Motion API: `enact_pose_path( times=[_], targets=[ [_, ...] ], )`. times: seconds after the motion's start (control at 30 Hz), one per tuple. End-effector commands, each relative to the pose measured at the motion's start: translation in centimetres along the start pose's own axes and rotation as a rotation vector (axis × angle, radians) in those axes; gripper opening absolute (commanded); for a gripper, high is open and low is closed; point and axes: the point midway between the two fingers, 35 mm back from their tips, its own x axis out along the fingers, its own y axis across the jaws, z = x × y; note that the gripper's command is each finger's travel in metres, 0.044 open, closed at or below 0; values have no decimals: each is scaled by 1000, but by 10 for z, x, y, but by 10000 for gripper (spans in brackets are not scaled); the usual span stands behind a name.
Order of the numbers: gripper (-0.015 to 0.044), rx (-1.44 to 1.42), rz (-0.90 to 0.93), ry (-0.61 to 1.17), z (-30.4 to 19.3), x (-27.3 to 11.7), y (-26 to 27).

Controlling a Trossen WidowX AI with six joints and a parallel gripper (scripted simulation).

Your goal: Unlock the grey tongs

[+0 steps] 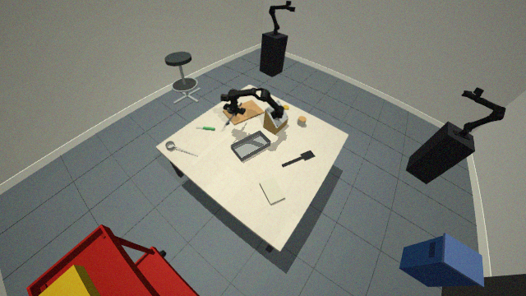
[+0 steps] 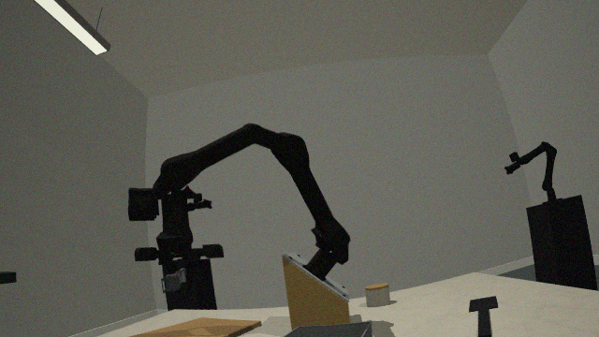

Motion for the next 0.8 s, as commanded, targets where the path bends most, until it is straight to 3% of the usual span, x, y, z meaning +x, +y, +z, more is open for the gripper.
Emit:
enact_pose_path(
  times=[0.0, 0.77],
  targets=[
    [-150, 113, -24, -5, -25, -10, -15],
    [-150, 833, -45, -4, -192, -19, -54]
  ],
)
